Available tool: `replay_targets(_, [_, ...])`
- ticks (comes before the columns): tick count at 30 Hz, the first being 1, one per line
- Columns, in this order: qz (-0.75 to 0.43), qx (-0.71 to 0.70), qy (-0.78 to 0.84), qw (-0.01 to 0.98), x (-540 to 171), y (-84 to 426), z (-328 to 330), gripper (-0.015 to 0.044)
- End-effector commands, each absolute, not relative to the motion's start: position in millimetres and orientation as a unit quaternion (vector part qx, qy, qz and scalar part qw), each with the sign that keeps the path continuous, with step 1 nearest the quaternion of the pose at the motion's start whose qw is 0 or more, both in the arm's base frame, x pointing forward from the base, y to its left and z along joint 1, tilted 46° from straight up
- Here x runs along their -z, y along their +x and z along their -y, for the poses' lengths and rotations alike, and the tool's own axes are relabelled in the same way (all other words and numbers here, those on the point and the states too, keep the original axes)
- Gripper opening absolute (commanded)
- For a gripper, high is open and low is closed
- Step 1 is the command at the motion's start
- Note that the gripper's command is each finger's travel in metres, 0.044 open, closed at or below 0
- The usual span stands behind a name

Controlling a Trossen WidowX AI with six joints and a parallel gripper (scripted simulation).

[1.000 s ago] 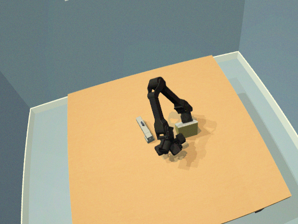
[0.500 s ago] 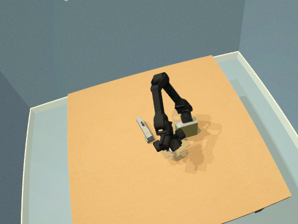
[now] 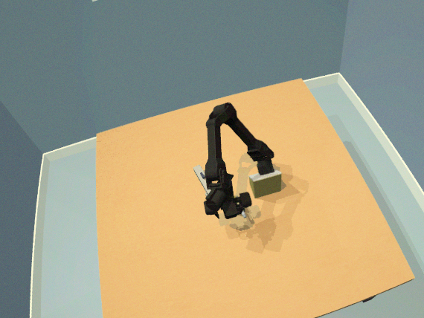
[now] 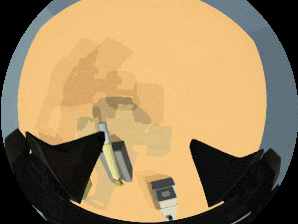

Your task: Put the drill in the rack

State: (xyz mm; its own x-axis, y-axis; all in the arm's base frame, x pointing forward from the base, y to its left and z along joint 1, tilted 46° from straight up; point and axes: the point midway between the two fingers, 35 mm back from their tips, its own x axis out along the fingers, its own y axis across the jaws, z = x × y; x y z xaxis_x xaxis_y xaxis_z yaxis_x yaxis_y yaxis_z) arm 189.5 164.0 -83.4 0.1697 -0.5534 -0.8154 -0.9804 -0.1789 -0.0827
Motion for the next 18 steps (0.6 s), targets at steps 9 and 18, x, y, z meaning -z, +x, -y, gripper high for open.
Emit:
replay_targets(9, [-0.500, -0.219, -0.599, 0.586, 59.6, 318.9, -194.1, 0.0440])
replay_targets(18, [-0.410, -0.066, -0.484, 0.771, -2.5, 440.4, -172.6, 0.0440])
